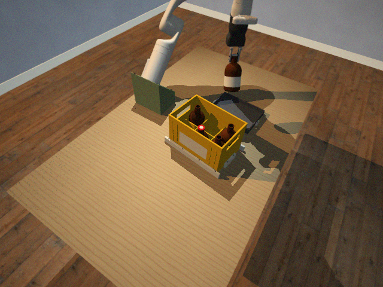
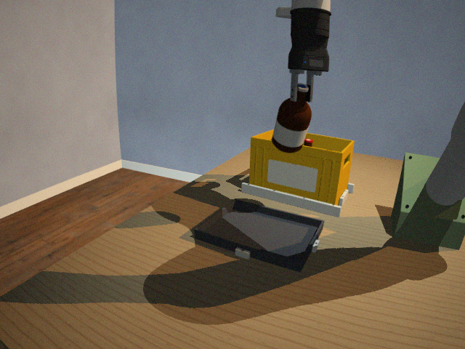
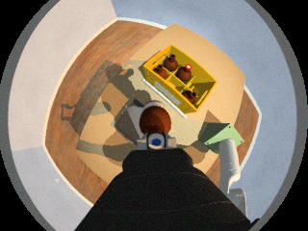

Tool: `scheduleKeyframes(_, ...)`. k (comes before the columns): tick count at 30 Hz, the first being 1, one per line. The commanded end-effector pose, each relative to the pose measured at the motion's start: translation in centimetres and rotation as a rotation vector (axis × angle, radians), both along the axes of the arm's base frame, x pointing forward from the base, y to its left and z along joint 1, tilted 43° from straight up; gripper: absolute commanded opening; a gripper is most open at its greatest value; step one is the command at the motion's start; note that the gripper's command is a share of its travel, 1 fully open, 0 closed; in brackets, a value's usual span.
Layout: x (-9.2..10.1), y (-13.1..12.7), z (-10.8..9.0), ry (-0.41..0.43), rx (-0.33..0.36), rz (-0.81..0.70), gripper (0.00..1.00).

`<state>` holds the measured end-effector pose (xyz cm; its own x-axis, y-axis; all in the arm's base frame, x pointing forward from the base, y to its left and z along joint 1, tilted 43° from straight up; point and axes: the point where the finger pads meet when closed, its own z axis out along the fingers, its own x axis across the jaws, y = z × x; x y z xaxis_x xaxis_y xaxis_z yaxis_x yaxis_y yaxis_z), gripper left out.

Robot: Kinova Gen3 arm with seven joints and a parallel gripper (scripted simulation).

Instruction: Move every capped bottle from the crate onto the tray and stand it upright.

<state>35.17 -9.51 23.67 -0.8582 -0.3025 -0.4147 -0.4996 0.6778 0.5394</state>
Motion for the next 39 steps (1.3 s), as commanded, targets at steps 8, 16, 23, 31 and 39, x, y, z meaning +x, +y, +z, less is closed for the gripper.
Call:
scheduleKeyframes(8, 0.2, 1.0, 1.1, -0.003, -0.005, 0.0, 0.0)
scheduleKeyframes(16, 0.4, 2.1, 2.2, -0.005, -0.008, 0.001, 0.0)
scheduleKeyframes(23, 0.4, 2.4, 2.4, -0.003, -0.004, 0.0, 0.0)
scheduleKeyframes(31, 0.5, 3.0, 2.9, -0.004, -0.007, 0.001, 0.0)
scheduleKeyframes(39, 0.7, 3.6, 2.4, -0.004, -0.005, 0.001, 0.0)
